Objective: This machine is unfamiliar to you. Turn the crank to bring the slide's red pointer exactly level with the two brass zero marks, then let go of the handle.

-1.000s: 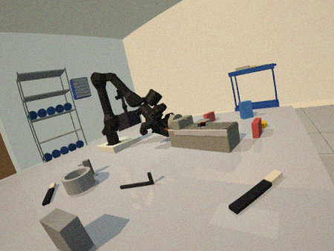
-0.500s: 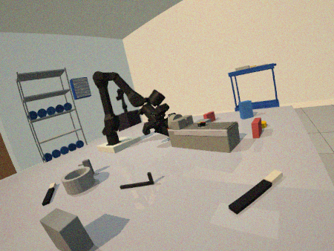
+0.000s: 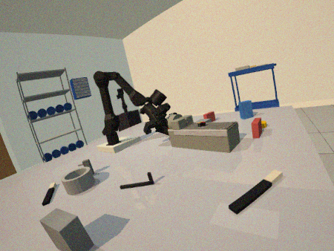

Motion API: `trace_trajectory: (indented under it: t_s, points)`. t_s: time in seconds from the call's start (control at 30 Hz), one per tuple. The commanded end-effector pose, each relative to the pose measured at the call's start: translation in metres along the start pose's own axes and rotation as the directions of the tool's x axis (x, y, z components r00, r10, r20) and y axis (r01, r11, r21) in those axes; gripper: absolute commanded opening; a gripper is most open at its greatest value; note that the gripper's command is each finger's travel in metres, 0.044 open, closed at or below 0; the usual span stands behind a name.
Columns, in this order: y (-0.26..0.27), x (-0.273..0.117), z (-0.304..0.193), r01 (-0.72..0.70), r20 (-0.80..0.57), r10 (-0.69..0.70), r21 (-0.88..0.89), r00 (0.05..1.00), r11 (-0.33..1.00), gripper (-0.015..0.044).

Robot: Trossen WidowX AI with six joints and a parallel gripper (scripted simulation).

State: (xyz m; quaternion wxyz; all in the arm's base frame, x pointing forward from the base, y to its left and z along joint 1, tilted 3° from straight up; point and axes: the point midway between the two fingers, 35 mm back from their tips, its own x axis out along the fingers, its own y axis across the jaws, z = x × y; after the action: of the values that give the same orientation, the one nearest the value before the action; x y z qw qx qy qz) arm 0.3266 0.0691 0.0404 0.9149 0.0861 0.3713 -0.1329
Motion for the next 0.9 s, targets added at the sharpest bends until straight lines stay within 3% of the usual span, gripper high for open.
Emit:
trace_trajectory:
  t_s: [0.0,0.87]
  points:
    - [0.0091,-0.0014,0.0011,-0.025,-0.002,0.025,-0.003,1.000,1.000,0.0000]
    - [0.0149,-0.0048,0.0045,-0.025,-0.002,0.025,-0.003,1.000,1.000,0.0000]
